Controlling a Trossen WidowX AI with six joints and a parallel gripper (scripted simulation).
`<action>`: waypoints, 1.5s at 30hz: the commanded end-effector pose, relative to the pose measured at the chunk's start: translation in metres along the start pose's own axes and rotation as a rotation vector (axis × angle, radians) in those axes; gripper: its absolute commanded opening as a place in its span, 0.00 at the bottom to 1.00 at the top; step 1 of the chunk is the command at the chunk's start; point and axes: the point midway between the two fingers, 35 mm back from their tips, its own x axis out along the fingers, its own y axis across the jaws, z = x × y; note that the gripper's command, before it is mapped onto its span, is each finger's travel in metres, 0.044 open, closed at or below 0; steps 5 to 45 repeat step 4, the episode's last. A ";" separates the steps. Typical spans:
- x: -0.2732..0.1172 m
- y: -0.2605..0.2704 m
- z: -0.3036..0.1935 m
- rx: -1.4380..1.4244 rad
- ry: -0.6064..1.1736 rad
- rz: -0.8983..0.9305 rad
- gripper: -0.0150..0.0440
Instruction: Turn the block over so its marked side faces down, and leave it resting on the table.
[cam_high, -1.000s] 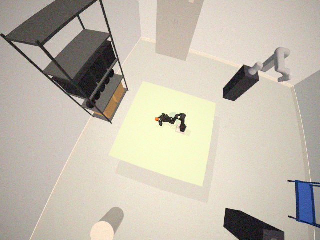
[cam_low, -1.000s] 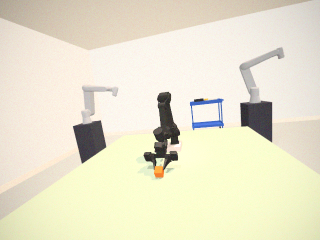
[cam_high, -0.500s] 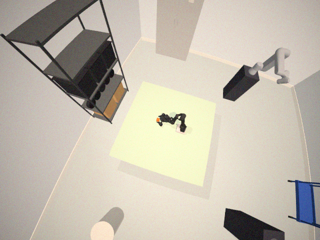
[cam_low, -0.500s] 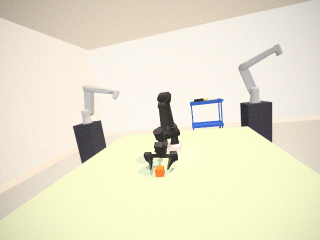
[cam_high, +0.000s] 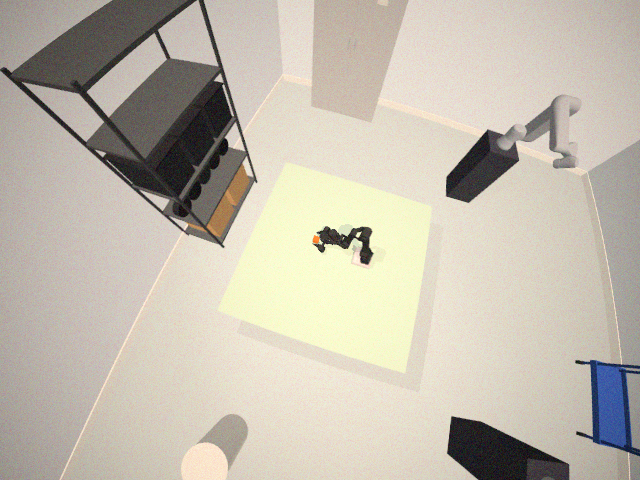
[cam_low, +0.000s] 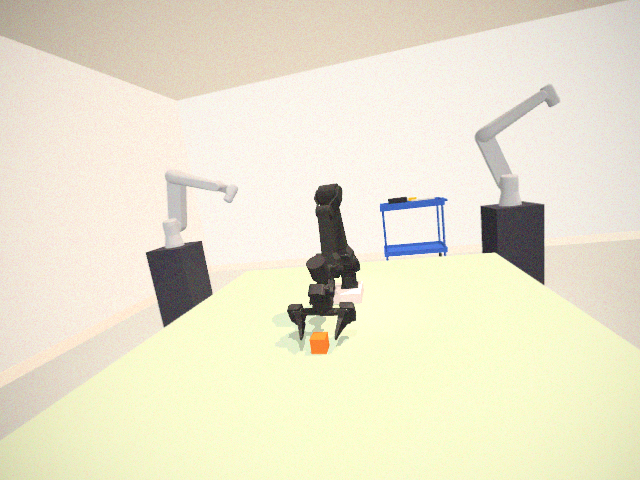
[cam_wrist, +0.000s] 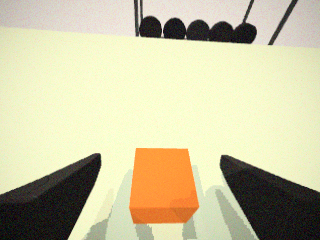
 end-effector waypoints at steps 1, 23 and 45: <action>0.000 0.001 0.000 0.004 0.000 0.004 1.00; 0.000 0.001 0.000 0.004 0.000 0.004 1.00; 0.000 0.001 0.000 0.004 0.000 0.004 1.00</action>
